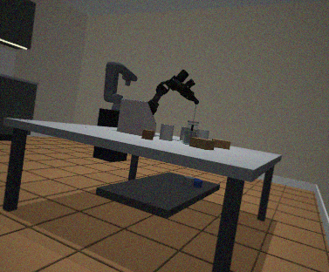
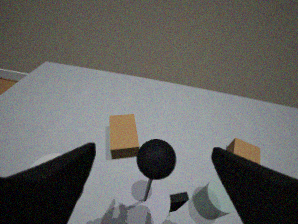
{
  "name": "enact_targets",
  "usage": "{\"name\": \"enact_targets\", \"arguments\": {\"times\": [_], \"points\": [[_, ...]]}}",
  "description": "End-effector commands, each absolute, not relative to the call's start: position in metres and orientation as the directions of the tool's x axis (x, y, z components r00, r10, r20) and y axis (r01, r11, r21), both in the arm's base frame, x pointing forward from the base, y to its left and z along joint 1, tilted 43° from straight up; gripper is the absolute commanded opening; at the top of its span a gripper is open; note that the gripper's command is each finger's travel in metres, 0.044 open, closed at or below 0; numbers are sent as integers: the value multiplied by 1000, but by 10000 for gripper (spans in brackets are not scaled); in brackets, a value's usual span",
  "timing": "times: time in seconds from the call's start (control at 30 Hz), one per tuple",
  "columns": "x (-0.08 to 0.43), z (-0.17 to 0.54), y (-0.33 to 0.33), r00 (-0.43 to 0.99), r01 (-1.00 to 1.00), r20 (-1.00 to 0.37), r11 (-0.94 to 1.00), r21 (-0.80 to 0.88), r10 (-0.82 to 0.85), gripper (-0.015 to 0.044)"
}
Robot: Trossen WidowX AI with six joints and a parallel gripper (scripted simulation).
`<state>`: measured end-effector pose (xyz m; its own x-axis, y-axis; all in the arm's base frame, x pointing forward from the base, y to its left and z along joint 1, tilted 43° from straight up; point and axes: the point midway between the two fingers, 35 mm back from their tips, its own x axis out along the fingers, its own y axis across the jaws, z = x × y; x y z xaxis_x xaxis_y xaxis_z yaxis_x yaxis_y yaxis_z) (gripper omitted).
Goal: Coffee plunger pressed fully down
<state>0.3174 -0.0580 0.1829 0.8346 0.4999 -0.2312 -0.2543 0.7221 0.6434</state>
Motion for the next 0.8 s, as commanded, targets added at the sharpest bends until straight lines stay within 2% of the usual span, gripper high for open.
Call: {"name": "enact_targets", "arguments": {"times": [0.0, 0.03, 0.4, 0.57, 0.77], "points": [[321, 179, -55, 834, -247, -233, 717, 651, 499, 440], [321, 179, -55, 834, -247, -233, 717, 651, 499, 440], [321, 179, -55, 834, -247, -233, 717, 651, 499, 151], [321, 179, -55, 834, -247, -233, 717, 651, 499, 121], [321, 179, -55, 834, -247, -233, 717, 651, 499, 121]]}}
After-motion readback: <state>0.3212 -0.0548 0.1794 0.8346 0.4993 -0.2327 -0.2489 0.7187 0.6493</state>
